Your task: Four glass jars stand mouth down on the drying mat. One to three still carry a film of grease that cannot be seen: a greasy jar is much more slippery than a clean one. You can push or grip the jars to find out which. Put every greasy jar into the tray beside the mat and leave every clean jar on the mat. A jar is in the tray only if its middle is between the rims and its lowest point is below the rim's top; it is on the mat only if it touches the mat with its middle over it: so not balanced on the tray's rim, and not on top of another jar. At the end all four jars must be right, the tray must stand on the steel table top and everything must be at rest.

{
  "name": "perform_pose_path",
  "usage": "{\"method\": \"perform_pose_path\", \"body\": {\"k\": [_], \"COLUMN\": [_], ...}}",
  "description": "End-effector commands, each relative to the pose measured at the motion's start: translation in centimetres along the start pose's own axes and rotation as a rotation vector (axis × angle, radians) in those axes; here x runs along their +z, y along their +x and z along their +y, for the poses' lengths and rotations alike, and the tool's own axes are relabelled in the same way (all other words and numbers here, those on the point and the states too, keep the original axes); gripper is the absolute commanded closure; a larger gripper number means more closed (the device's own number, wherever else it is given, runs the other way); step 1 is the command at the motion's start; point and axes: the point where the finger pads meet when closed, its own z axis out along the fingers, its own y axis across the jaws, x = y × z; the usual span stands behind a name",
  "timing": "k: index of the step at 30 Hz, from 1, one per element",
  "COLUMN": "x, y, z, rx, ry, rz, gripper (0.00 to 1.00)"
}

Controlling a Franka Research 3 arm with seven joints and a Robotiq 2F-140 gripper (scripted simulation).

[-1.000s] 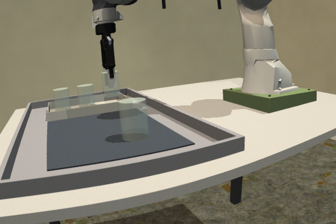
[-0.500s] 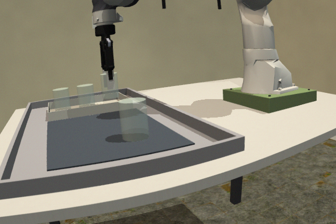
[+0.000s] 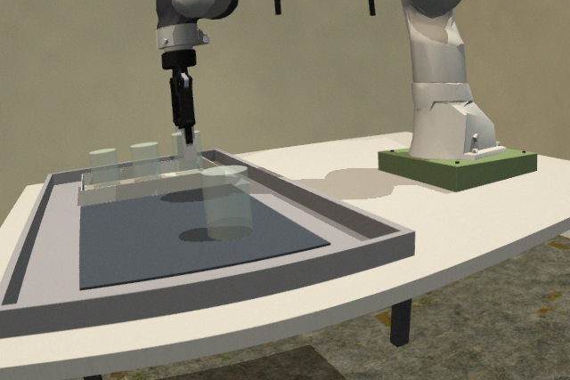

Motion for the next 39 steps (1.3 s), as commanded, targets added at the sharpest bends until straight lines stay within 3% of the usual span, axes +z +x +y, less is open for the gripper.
{"method": "perform_pose_path", "body": {"k": [1,10,11,30,39], "x": [0.4,0.6,0.6,0.6,-2.2], "y": [-0.2,-0.2,-0.2,-0.2,-0.2], "z": [-0.1,-0.1,-0.1,-0.1,-0.1], "rx": [-0.004,-0.004,-0.004,-0.004,-0.004], "ry": [0.001,0.001,0.001,0.001,0.001], "rz": [-0.008,-0.008,-0.008,-0.008,-0.008], "gripper": [1.0,1.0,0.0,0.0,0.0]}}
